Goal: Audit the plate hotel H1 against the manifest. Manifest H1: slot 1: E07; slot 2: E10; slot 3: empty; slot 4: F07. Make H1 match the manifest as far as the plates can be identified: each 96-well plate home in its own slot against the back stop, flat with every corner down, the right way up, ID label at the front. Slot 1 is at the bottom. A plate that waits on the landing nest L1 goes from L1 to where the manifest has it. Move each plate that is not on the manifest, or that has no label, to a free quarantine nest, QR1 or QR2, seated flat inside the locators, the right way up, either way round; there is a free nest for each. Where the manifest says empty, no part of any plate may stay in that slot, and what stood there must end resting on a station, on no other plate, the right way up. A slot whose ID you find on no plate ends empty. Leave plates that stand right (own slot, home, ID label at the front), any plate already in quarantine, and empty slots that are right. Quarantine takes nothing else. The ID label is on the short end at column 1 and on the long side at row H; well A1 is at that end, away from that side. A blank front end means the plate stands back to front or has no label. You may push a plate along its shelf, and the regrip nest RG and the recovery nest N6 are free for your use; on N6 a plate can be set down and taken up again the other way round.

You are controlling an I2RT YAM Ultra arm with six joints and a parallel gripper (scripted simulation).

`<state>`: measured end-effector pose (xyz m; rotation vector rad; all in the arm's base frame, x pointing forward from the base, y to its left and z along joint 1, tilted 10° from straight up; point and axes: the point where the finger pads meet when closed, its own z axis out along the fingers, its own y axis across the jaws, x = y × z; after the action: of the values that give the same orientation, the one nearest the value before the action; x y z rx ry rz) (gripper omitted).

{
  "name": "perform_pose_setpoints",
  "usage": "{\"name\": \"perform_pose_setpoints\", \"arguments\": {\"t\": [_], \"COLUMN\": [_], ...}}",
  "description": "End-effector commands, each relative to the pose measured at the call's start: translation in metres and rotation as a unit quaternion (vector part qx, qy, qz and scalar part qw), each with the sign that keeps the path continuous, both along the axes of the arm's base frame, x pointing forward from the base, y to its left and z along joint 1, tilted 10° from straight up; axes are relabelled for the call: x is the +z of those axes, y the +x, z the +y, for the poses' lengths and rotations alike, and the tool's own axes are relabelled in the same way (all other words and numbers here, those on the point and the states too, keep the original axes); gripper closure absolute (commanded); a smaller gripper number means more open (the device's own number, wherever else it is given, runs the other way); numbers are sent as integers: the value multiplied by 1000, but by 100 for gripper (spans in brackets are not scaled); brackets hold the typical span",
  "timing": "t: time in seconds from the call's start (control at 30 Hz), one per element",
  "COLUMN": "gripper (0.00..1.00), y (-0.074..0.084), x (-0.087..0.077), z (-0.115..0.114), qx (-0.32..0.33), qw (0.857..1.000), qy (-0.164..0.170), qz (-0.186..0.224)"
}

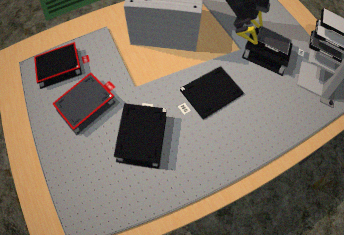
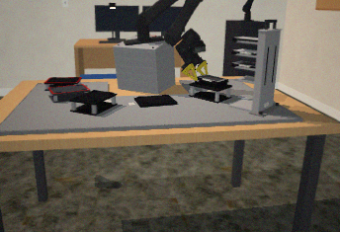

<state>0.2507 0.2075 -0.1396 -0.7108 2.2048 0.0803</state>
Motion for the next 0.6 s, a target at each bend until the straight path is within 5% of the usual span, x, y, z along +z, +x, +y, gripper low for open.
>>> {"name": "perform_pose_setpoints", "arguments": {"t": [0.0,0.57], "gripper": [14,14], "y": [10,10], "x": [4,-4], "z": [9,8], "qx": [1,1], "qw": [1000,1000], "qy": [18,18], "qz": [-18,-18]}}
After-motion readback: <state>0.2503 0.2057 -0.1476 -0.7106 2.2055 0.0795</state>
